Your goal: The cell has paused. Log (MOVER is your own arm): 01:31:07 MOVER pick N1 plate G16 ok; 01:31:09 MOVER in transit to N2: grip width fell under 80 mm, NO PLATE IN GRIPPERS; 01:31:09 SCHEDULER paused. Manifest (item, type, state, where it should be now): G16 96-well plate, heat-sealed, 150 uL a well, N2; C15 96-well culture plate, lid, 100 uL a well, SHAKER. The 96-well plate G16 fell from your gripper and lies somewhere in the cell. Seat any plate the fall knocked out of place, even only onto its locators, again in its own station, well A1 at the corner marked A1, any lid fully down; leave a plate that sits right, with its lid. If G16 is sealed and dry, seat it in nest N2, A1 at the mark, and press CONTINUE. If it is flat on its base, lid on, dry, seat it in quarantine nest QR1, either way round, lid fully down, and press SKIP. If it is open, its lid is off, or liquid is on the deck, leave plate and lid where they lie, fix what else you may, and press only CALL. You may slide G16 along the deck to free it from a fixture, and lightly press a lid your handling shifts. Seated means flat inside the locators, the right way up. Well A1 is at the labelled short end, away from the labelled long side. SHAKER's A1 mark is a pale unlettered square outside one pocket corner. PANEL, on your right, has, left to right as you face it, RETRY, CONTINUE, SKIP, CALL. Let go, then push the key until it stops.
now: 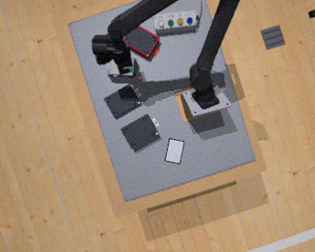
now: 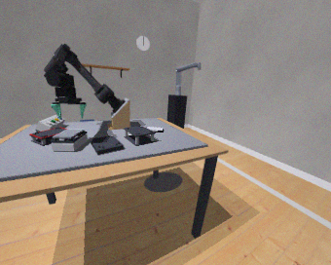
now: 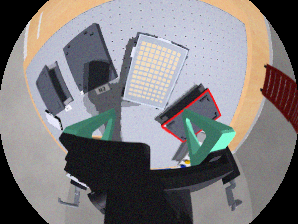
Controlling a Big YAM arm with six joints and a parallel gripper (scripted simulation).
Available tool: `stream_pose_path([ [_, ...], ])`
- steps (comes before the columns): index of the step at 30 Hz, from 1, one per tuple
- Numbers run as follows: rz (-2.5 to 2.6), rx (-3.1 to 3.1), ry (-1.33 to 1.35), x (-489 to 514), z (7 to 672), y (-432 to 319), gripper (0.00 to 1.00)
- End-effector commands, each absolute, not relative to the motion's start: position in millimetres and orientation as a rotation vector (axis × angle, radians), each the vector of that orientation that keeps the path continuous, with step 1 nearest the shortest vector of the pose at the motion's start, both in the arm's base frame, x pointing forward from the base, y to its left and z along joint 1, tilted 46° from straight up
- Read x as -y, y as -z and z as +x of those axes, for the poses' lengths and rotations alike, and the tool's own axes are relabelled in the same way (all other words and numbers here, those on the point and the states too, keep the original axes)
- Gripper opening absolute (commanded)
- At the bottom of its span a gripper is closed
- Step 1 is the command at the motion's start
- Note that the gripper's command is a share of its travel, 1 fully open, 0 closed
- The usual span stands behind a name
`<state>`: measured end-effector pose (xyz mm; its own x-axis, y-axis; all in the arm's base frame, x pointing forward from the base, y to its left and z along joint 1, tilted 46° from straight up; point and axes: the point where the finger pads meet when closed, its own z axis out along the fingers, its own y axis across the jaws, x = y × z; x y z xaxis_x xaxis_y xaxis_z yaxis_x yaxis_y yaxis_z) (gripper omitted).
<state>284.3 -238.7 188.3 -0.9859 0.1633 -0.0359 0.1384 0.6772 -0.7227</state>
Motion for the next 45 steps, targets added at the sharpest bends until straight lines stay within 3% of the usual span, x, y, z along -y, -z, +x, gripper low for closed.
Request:
stream_pose_path([
  [1, -0.021, 2.81, -1.193, 220.0, 275.2, -190.9, 1.0],
  [24, 0.879, 2.444, -0.976, 146.9, 225.2, -211.9, 1.0],
  [45, 1.184, 2.24, -0.867, 137.0, 231.3, -198.7, 1.0],
])
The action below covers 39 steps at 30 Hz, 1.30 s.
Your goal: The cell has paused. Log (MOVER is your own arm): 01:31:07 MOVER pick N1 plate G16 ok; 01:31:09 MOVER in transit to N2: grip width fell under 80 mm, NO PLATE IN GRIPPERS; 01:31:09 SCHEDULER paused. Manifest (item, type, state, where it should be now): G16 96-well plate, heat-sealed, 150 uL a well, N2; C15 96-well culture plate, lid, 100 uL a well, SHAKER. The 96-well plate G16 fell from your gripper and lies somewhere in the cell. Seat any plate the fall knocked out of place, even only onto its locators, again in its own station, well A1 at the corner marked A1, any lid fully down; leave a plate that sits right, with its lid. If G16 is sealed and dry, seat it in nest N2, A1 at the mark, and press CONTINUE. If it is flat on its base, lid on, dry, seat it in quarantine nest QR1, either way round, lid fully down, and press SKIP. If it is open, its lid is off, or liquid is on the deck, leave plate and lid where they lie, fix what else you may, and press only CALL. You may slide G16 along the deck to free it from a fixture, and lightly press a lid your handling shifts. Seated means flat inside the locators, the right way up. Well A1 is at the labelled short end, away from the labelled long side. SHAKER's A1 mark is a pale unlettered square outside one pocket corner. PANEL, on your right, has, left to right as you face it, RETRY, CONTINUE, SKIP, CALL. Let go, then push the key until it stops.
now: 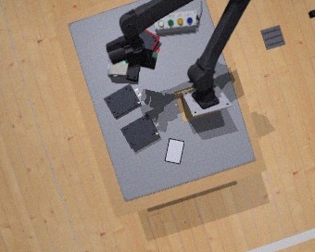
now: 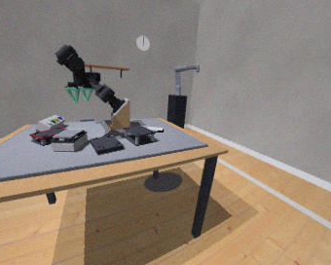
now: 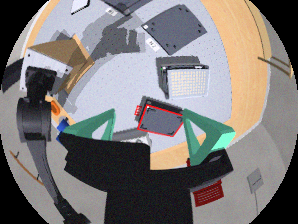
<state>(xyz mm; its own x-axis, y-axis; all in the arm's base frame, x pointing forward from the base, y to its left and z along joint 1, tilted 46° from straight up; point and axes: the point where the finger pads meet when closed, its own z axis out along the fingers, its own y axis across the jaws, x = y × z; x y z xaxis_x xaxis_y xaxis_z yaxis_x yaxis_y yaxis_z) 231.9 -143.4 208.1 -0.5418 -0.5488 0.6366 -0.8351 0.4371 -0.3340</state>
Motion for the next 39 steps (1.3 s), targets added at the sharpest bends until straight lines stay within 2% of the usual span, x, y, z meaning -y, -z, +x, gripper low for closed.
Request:
stream_pose_path([
  [1, 1.185, 2.24, -0.865, 133.5, 232.3, -195.1, 1.0],
  [26, 1.183, 2.255, -0.878, 58.3, 265.7, -114.0, 1.0],
  [39, 1.183, 2.256, -0.877, 19.7, 253.2, -76.2, 1.0],
])
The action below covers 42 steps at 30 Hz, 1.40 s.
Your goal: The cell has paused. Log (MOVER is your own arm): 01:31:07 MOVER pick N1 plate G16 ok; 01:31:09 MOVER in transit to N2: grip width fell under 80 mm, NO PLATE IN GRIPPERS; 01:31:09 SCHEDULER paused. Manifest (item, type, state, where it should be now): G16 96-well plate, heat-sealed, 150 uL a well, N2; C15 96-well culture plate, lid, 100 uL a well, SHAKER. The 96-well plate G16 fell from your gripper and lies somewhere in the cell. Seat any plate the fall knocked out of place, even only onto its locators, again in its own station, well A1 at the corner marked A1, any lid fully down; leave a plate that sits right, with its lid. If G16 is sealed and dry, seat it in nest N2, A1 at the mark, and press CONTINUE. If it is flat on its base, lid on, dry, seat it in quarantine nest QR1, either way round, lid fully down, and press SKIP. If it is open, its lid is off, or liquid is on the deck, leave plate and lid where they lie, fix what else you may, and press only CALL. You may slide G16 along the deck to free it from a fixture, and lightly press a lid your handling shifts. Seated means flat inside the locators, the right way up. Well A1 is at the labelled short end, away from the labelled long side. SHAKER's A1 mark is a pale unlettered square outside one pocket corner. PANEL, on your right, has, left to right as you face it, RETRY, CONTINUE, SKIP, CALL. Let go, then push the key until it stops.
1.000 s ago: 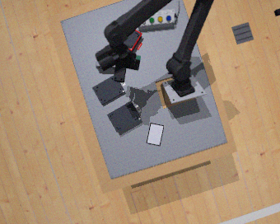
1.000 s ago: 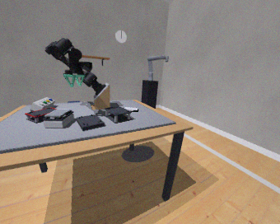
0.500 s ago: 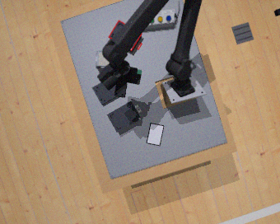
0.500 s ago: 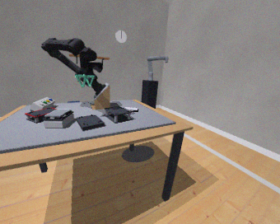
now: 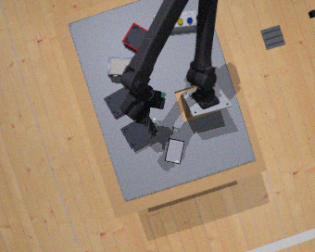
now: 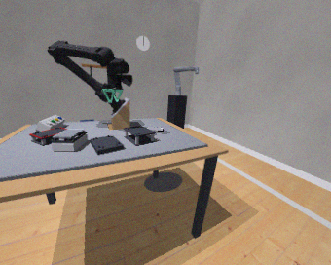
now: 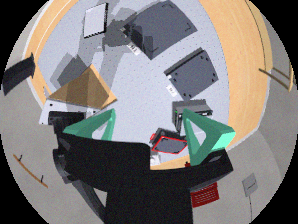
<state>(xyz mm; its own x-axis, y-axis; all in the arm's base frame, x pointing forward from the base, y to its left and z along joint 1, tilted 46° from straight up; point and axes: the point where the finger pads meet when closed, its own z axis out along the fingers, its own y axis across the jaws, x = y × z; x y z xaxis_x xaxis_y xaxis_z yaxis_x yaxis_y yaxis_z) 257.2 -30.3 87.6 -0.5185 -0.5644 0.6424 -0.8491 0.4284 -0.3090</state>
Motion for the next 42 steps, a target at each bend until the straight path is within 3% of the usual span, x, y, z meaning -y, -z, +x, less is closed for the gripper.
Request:
stream_pose_path([
  [1, 1.183, 2.256, -0.876, 16.2, 252.1, -72.8, 1.0],
  [18, 1.183, 2.257, -0.875, -35.1, 235.4, -22.5, 1.0],
  [42, 1.182, 2.259, -0.869, -98.1, 162.4, 32.2, 1.0],
])
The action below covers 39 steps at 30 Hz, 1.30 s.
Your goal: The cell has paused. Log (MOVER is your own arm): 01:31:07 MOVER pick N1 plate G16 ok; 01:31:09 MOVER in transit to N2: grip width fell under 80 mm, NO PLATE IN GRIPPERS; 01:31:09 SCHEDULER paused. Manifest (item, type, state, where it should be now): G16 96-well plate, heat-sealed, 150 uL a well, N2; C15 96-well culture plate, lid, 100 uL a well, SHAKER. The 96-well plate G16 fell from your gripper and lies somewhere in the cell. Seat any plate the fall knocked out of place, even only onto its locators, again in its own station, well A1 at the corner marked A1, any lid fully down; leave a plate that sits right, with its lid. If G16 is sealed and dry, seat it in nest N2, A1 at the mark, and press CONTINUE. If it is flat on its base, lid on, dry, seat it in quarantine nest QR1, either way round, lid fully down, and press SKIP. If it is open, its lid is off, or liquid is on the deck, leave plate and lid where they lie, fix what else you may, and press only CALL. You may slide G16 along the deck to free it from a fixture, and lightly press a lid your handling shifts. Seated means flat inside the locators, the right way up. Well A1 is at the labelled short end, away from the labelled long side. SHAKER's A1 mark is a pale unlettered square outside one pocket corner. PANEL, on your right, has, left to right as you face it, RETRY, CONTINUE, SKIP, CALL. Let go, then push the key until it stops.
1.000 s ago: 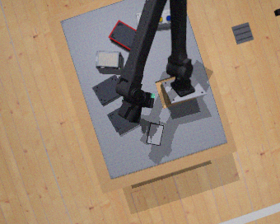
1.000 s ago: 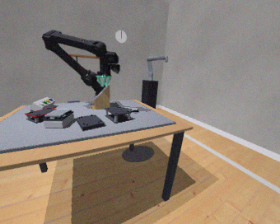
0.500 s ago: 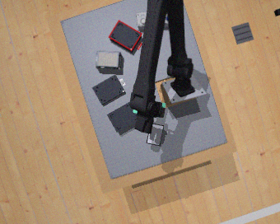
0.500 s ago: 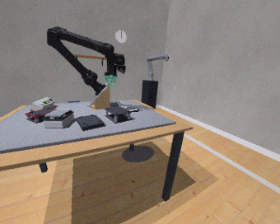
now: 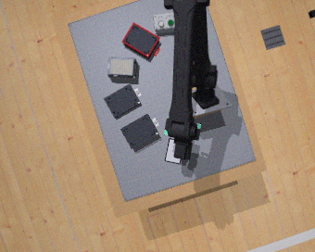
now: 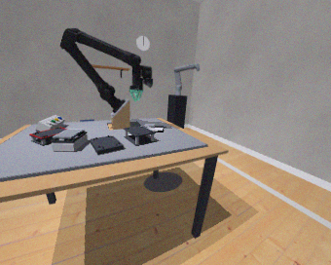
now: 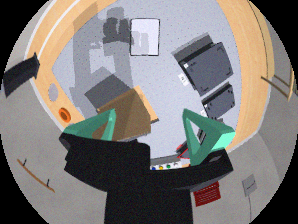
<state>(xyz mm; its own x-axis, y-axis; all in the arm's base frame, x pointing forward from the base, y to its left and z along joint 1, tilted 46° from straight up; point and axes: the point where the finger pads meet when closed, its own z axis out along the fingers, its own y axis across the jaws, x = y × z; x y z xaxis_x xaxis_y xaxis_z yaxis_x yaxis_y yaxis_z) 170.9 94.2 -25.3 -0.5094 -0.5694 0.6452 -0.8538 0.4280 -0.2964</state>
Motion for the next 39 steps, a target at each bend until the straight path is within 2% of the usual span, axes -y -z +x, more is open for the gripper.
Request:
stream_pose_path([
  [1, 1.181, 2.259, -0.869, -101.0, 159.1, 34.6, 1.0],
  [10, 1.184, 2.284, -0.852, -120.7, 157.5, 39.4, 1.0],
  [39, 1.179, 2.295, -0.852, -89.0, 198.3, 164.6, 1.0],
])
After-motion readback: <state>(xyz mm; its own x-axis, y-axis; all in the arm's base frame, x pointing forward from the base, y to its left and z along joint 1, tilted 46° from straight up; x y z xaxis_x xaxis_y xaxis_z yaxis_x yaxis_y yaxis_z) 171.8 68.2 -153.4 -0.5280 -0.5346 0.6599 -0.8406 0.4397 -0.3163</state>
